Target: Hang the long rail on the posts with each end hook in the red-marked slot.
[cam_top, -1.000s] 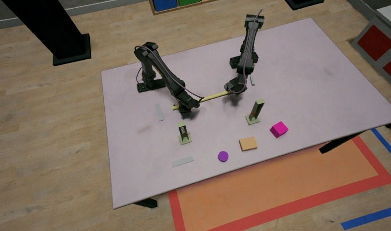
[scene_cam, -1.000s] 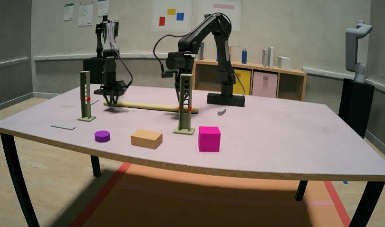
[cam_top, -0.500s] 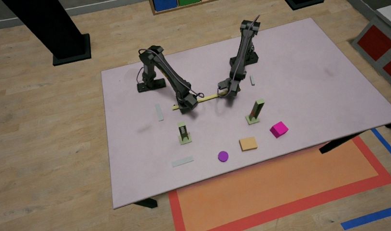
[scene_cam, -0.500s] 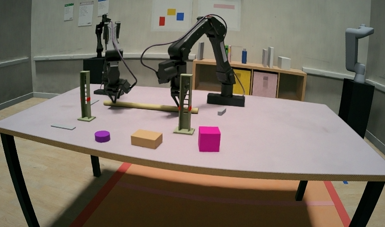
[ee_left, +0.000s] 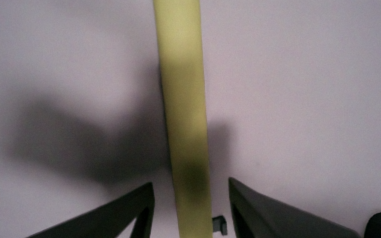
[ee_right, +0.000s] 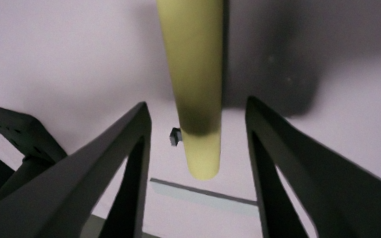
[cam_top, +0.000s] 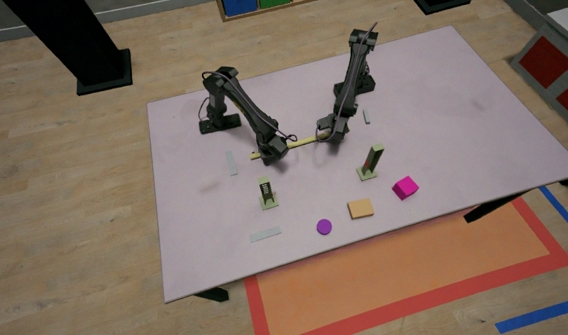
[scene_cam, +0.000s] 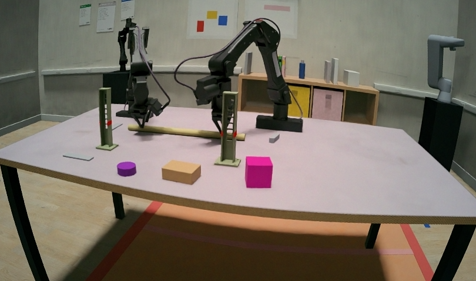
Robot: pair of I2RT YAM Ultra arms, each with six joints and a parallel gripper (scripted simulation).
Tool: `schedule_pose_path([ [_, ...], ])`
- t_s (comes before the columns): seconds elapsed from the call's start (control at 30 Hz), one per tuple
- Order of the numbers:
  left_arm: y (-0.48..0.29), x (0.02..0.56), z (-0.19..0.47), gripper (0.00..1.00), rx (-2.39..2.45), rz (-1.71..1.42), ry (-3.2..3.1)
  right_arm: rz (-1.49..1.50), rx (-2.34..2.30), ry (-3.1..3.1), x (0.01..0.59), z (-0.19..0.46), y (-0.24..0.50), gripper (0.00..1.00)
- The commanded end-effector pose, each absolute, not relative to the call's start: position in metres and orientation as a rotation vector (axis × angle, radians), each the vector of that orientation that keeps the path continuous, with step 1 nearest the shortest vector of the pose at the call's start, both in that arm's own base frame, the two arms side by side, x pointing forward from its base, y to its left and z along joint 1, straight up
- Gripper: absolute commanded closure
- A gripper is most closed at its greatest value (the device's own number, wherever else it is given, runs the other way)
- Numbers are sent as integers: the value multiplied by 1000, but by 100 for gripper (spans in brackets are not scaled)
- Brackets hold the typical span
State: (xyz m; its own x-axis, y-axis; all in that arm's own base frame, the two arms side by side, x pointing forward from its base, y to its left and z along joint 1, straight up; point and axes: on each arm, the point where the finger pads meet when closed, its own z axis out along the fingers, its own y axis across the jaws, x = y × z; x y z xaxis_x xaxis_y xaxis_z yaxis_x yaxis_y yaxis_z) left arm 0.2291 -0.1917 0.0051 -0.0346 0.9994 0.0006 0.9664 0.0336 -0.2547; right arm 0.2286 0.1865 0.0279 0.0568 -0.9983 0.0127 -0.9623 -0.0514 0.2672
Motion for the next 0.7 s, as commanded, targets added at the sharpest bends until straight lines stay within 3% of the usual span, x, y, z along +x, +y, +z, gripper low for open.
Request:
schedule_pose_path([
  [0.0, -194, 225, -5, 52, -2062, 286, -2105, -275, 2146, -2015, 227, 23, 196, 52],
  [0.67, -195, 222, -21, 52, -2056, 289, -2115, -273, 2154, -2019, 222, 7, 196, 52],
])
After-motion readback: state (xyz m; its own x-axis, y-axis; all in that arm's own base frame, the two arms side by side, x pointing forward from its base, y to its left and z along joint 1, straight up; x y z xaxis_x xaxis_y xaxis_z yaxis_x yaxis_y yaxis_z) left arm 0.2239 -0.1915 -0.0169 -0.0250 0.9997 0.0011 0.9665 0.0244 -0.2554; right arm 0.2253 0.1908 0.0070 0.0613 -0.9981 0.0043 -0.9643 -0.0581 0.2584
